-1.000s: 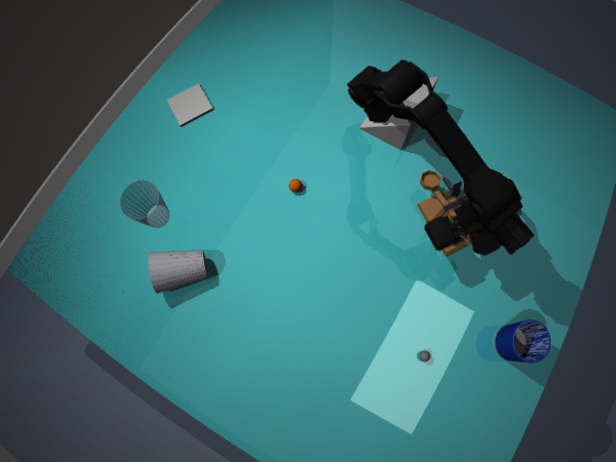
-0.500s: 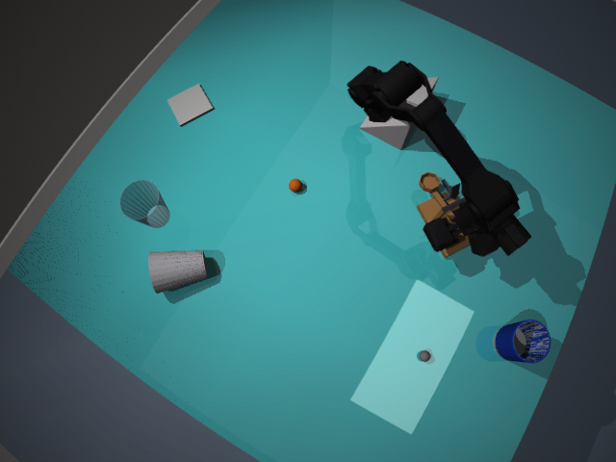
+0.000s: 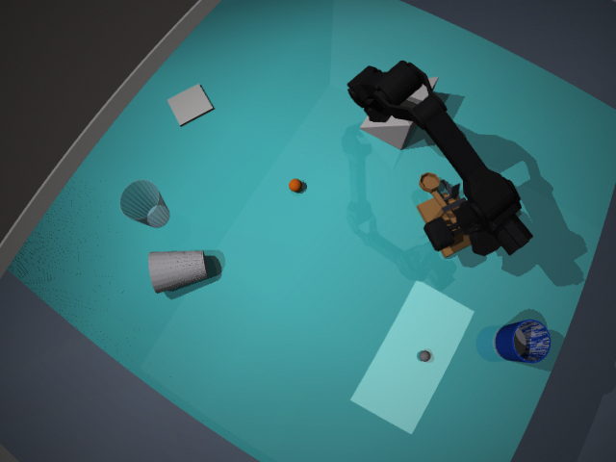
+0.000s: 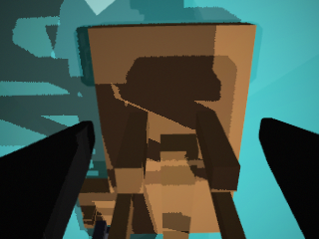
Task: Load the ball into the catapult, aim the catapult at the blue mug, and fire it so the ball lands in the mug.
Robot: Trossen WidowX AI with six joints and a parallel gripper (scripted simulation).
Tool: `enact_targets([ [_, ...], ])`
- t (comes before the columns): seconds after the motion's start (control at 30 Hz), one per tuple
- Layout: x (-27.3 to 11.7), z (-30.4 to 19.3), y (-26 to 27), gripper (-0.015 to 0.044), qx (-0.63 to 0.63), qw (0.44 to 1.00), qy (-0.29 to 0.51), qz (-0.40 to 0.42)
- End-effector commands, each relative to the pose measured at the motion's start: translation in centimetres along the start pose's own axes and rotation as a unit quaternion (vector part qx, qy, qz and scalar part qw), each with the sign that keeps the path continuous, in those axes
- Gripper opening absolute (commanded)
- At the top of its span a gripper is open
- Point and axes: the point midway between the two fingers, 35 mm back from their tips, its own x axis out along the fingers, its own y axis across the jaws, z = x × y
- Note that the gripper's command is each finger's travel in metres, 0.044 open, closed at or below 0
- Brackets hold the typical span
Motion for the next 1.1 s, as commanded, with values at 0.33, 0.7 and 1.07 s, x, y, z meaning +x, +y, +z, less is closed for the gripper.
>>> enact_targets([
  [0.33, -7.6, 0.4, 0.1, 0.044, 0.0, 1.0, -0.011, 0.001],
  [0.7, -4.1, -0.1, 0.2, 0.044, -0.001, 1.0, -0.007, 0.0],
  [1.07, -3.1, 0.0, 0.2, 0.044, -0.001, 1.0, -0.007, 0.0],
])
